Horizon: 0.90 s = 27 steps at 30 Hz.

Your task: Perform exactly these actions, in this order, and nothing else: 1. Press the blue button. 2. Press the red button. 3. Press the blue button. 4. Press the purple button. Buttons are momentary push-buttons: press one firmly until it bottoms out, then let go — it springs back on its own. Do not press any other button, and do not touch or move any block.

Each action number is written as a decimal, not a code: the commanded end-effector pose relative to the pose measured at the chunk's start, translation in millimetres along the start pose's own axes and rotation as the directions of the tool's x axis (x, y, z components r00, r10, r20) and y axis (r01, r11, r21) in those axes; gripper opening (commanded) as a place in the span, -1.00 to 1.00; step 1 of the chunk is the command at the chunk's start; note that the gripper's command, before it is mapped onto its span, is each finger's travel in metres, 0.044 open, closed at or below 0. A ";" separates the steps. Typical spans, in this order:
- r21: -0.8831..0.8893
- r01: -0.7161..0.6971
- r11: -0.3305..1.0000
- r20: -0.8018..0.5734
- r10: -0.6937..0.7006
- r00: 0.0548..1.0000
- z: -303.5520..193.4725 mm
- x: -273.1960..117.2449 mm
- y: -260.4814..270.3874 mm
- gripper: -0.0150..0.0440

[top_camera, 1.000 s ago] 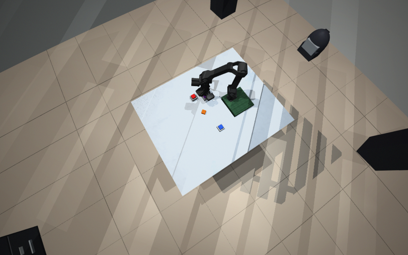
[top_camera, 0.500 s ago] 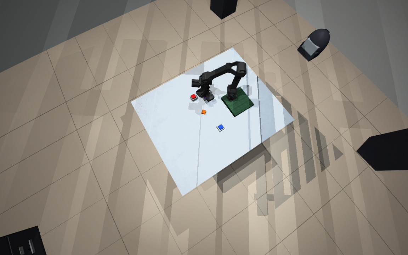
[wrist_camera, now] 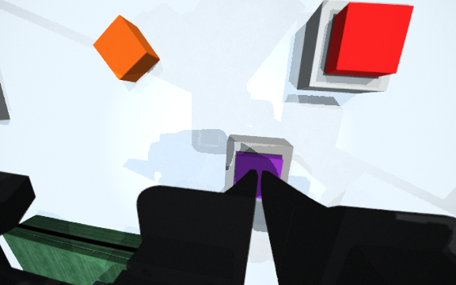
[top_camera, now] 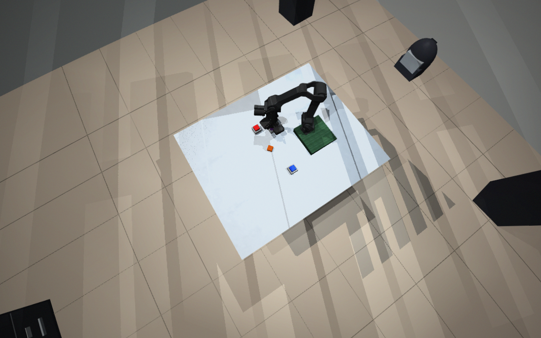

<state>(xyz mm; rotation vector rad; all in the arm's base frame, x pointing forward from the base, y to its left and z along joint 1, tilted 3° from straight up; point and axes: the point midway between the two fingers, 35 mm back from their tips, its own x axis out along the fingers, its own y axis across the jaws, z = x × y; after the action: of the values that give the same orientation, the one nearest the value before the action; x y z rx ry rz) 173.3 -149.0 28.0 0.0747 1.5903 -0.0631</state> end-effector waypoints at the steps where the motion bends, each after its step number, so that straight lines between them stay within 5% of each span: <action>1: -0.001 0.000 1.000 -0.002 0.000 1.000 0.0 -9.9 -0.2 -0.42; 7: -0.003 0.000 1.000 -0.007 0.000 1.000 -1.3 -31.3 0.3 -0.42; 21: -0.005 -0.015 1.000 0.015 0.015 1.000 83.3 -67.8 137.3 0.82; 27: -0.005 -0.026 1.000 0.013 0.026 1.000 89.5 -83.3 223.4 0.86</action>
<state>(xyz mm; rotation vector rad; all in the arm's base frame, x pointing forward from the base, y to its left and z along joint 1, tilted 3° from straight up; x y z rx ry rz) 280.0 23.2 103.0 0.0815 1.5726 -0.0471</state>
